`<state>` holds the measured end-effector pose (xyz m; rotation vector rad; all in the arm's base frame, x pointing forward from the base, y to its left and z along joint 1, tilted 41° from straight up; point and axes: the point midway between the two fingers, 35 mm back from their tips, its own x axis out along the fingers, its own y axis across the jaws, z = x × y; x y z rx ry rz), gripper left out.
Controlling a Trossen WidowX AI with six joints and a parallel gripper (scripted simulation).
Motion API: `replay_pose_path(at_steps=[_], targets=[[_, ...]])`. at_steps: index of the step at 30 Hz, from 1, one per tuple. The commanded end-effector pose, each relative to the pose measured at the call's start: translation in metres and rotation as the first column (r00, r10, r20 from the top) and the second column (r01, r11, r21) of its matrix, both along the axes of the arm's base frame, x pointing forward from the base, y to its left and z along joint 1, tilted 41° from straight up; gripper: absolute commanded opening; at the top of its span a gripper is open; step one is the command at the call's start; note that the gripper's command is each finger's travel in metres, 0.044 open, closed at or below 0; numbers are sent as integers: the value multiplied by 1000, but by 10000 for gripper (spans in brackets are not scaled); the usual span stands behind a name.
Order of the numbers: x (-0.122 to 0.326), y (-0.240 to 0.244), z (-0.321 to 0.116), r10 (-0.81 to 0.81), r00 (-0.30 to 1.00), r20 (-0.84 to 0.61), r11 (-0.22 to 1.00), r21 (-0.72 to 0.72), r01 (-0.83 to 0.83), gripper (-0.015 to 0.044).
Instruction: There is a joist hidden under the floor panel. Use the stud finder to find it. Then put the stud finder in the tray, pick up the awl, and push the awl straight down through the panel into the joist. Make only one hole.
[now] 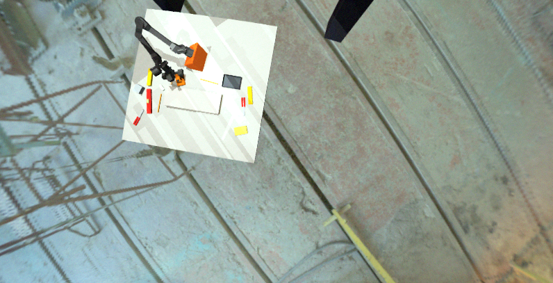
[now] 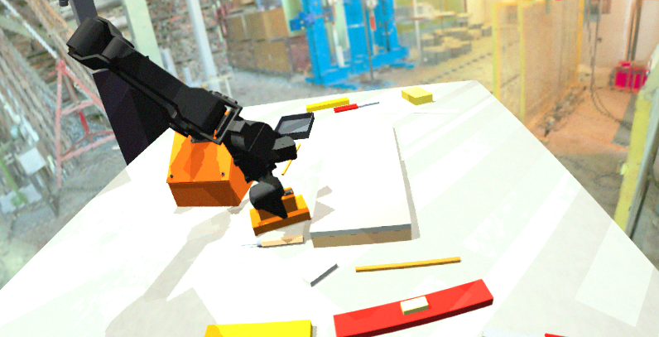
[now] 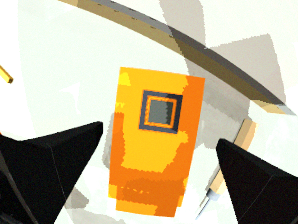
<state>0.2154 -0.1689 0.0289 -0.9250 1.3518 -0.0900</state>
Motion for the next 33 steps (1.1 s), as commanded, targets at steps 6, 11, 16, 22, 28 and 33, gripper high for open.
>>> replay_pose_path(at_steps=[6,11,16,22,28,33], targets=[[-3,-3,-8,3,1000,-11,1000,7,-3,381],[-3,-3,-8,3,1000,-11,1000,7,-3,348],[-3,-3,-8,3,1000,-11,1000,7,-3,314],[-3,-3,-8,3,1000,-11,1000,7,-3,274],[-3,-3,-8,3,1000,-11,1000,7,-3,234],[-3,-3,-8,3,1000,-11,1000,7,-3,201]])
